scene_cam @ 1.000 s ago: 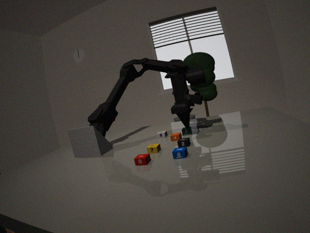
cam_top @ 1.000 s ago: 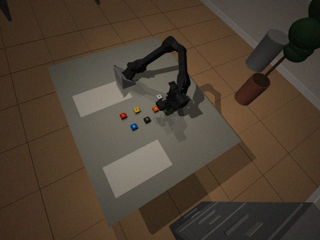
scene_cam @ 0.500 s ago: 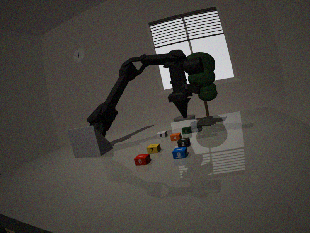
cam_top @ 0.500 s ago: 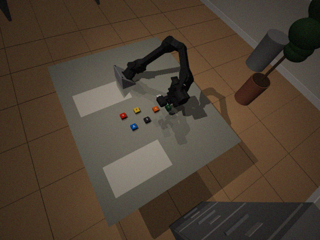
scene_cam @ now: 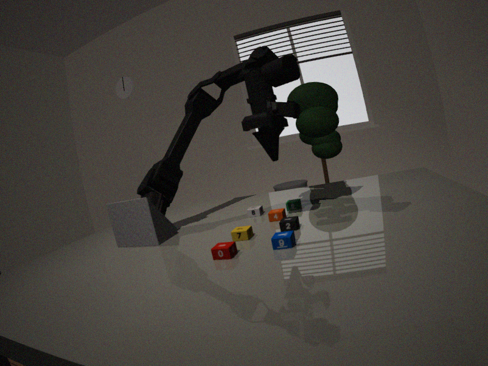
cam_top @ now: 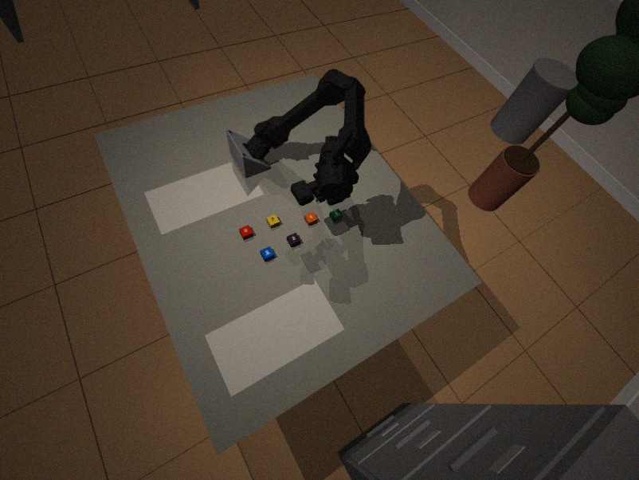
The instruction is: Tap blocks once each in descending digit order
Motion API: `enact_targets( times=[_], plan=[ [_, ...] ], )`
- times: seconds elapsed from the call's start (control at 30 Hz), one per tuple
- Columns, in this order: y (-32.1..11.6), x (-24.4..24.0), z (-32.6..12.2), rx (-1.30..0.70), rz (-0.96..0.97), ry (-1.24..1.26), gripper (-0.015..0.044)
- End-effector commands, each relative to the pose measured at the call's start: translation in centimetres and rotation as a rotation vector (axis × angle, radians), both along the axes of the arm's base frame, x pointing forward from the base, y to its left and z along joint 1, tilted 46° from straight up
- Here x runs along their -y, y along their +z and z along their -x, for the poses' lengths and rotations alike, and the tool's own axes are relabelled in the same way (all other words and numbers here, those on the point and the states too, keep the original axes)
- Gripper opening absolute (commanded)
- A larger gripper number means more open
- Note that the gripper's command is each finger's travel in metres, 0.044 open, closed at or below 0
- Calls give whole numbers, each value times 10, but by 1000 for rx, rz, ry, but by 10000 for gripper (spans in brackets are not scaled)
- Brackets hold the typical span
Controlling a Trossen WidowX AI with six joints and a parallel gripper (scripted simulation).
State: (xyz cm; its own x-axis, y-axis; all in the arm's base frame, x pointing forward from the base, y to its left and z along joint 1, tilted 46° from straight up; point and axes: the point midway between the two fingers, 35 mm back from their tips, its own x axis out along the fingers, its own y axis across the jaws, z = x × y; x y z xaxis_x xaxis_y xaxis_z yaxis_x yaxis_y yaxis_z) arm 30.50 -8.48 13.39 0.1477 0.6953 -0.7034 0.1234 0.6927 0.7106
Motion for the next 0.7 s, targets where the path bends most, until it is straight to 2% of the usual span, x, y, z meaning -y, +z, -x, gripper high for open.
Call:
enact_targets(
  times=[0.0, 0.17, 0.4, 0.67],
  plan=[
    [-16, 11, 11, -4, -6, 8, 20],
    [-18, 9, 11, -4, -6, 7, 20],
    [-71, -45, 0, -2, -8, 7, 20],
    [-76, -50, -1, -2, -8, 8, 20]
  ],
)
